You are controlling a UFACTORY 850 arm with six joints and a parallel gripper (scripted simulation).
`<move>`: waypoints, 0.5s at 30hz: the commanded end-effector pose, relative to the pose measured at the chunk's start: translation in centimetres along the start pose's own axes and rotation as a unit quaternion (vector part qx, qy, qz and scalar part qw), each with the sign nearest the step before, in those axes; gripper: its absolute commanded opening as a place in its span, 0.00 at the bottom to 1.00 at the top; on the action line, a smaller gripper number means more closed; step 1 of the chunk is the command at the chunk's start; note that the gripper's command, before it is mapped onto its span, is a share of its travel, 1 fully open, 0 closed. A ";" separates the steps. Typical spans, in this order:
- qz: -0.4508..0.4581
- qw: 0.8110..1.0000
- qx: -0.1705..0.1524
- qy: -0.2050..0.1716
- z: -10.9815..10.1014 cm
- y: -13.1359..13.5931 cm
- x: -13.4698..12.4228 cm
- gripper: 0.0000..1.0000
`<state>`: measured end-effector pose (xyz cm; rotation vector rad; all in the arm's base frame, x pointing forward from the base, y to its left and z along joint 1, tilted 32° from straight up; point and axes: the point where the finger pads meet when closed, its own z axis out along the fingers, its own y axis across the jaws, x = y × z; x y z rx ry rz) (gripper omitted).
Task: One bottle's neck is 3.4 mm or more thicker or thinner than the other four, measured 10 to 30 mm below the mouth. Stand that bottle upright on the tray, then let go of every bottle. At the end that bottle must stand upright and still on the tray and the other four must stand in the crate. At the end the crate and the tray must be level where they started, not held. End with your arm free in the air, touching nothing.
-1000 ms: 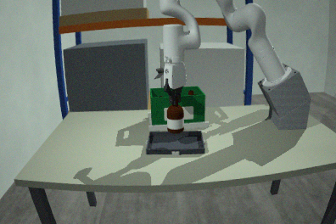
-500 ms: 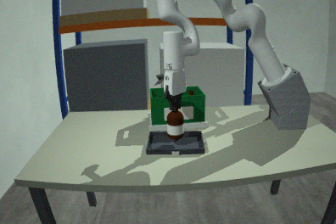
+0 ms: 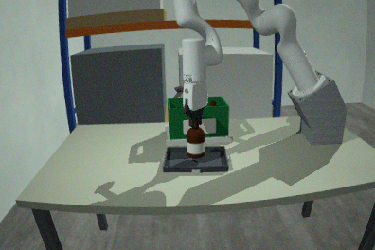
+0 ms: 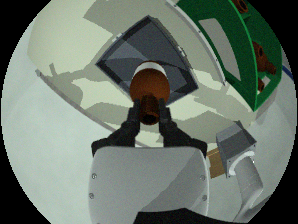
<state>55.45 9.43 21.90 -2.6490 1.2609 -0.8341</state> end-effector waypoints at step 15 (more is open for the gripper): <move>0.000 1.000 0.001 0.000 0.2 -0.1 0.0 0.00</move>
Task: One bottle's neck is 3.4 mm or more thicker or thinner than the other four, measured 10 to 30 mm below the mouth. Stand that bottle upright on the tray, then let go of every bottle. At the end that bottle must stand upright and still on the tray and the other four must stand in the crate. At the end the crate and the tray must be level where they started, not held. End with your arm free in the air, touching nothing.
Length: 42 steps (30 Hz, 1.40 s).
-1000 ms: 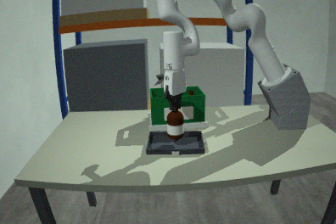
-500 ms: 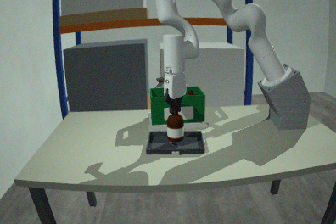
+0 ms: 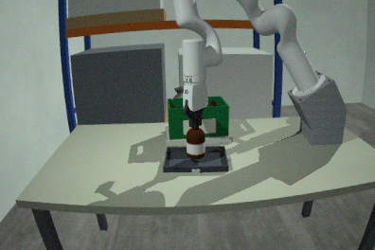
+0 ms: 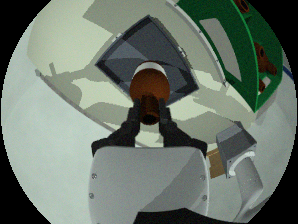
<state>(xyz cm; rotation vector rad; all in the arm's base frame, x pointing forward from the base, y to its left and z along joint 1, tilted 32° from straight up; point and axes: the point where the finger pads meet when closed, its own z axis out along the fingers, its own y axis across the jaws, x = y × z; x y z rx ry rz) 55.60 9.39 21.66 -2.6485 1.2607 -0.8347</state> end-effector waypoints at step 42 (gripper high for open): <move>0.000 1.000 0.001 0.000 0.6 -0.1 0.0 0.00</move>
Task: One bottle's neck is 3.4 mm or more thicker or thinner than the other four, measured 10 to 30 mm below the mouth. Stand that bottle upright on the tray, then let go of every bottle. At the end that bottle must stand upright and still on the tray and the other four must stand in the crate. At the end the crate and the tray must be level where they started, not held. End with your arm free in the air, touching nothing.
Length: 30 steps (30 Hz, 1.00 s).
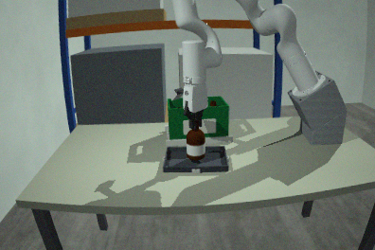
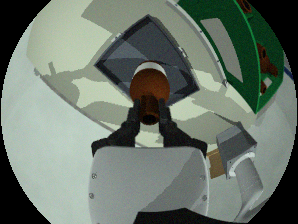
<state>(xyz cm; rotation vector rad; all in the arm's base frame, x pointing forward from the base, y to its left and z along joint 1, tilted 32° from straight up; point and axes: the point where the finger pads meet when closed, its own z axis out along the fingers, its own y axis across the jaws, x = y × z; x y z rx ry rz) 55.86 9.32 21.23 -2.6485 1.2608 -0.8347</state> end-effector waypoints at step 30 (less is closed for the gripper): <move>0.000 1.000 0.001 0.000 1.2 -0.1 0.0 0.00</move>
